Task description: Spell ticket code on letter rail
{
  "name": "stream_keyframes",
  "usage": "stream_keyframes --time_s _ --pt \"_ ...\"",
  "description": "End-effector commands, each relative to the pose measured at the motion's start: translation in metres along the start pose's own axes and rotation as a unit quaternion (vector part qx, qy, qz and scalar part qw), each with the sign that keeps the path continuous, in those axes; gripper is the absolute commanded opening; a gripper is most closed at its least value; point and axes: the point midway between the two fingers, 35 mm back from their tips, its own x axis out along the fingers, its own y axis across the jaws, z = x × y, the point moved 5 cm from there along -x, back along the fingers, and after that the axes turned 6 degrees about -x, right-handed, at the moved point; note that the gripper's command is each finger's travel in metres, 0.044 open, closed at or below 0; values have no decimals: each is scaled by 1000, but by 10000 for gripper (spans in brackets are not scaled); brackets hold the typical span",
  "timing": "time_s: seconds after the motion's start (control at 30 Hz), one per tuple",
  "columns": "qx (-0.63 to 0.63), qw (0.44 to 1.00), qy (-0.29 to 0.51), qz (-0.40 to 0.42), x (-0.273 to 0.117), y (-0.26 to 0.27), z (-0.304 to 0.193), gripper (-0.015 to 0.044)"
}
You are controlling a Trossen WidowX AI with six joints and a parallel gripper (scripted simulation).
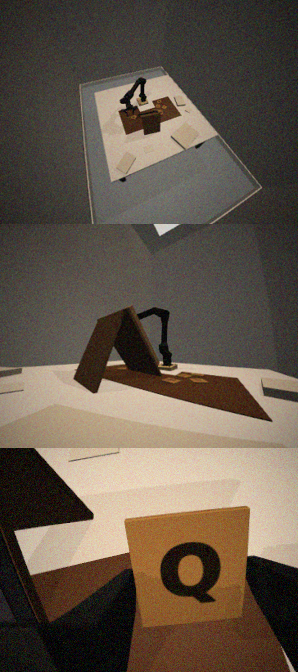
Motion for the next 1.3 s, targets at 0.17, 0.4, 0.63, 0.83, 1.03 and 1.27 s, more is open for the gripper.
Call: stream_keyframes --time_s 0.17,0.4,0.63,0.83,1.03,1.27 --pt "2 1000 -3 1 0 1 1 0" --pt "2 1000 -3 1 0 5 0 0" --pt "3 1000 -3 1 1 8 -1 0" --pt "3 1000 -3 1 1 11 -1 0" --pt "3 1000 -3 1 1 15 -1 0" --pt "3 1000 -3 1 1 19 -1 0"
